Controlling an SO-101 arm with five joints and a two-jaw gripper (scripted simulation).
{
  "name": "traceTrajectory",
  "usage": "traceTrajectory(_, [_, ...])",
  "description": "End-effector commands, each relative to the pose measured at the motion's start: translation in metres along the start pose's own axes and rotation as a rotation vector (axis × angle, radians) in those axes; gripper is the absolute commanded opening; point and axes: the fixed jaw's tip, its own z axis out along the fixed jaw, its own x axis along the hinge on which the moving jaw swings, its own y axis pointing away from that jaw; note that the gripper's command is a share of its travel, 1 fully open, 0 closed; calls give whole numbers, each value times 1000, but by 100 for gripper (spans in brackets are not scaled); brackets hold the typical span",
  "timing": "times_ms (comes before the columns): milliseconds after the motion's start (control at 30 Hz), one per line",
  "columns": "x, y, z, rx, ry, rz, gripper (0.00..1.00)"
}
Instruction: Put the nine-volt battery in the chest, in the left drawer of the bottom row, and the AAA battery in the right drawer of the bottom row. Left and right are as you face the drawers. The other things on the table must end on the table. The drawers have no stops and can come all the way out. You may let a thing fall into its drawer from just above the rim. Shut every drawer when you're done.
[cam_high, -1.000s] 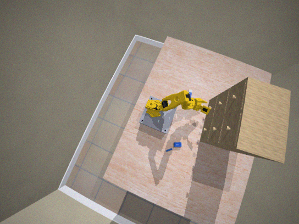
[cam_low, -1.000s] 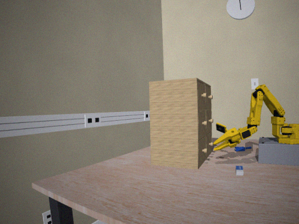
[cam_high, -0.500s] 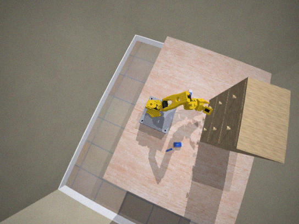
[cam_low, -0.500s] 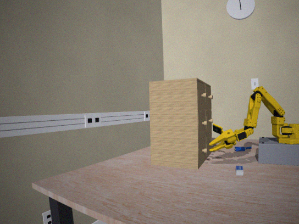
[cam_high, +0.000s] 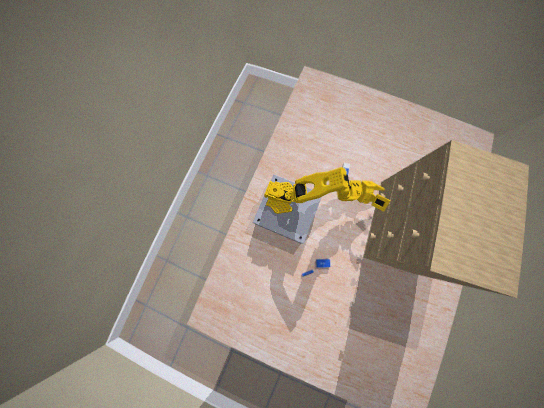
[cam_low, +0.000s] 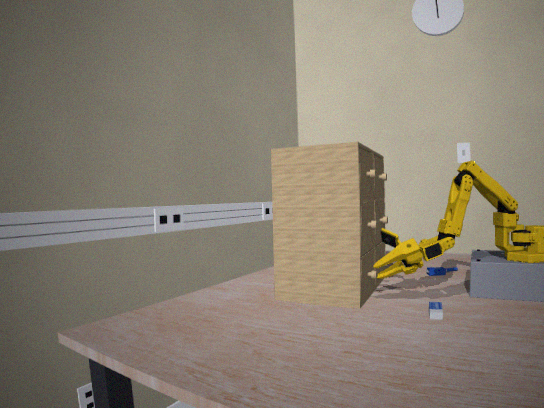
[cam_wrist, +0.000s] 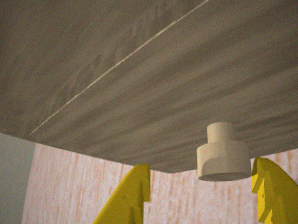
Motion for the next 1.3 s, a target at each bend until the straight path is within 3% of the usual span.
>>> traceTrajectory(0, [1, -6, 1, 20, 6, 12, 21])
traceTrajectory(133, [0, -8, 7, 23, 1, 14, 21])
traceTrajectory(1267, [2, -15, 7, 29, -5, 17, 21])
